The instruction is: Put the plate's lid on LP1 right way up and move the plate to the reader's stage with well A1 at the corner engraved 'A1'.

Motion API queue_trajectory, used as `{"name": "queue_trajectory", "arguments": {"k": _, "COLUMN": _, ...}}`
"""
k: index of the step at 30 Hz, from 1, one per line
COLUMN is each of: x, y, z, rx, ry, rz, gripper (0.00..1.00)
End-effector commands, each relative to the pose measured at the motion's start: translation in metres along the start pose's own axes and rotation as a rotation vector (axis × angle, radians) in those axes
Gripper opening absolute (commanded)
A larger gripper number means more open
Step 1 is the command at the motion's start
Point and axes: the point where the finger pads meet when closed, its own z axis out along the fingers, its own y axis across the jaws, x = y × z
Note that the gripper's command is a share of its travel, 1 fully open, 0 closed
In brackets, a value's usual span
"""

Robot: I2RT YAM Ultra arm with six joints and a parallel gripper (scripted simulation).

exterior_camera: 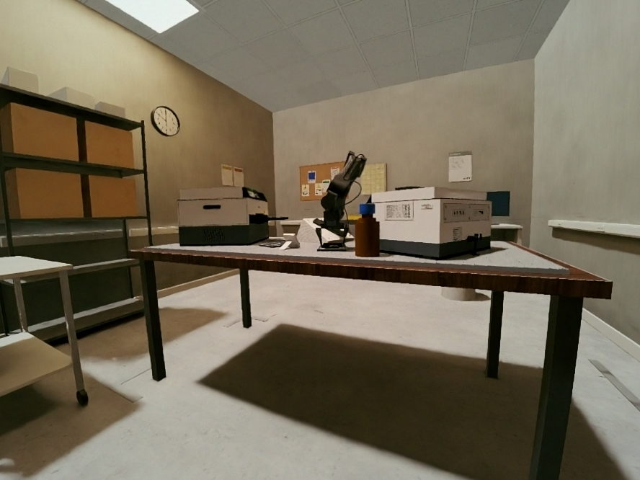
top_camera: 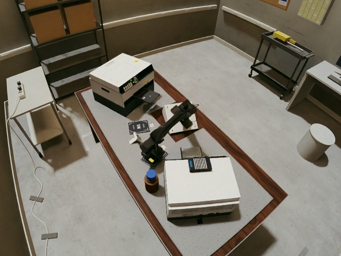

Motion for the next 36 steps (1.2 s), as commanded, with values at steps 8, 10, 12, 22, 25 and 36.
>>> {"name": "queue_trajectory", "arguments": {"k": 8, "x": -0.004, "y": 0.0, "z": -0.003, "rx": 0.004, "ry": -0.019, "rz": -0.001, "gripper": 1.0}}
{"name": "queue_trajectory", "arguments": {"k": 10, "x": -0.004, "y": 0.0, "z": -0.003, "rx": 0.004, "ry": -0.019, "rz": -0.001, "gripper": 1.0}}
{"name": "queue_trajectory", "arguments": {"k": 12, "x": -0.004, "y": 0.0, "z": -0.003, "rx": 0.004, "ry": -0.019, "rz": -0.001, "gripper": 1.0}}
{"name": "queue_trajectory", "arguments": {"k": 22, "x": -0.01, "y": 0.001, "z": -0.024, "rx": 0.005, "ry": -0.047, "rz": -0.012, "gripper": 1.0}}
{"name": "queue_trajectory", "arguments": {"k": 25, "x": -0.01, "y": 0.002, "z": -0.028, "rx": 0.002, "ry": -0.047, "rz": -0.012, "gripper": 1.0}}
{"name": "queue_trajectory", "arguments": {"k": 36, "x": -0.01, "y": 0.002, "z": -0.04, "rx": 0.002, "ry": -0.047, "rz": -0.013, "gripper": 1.0}}
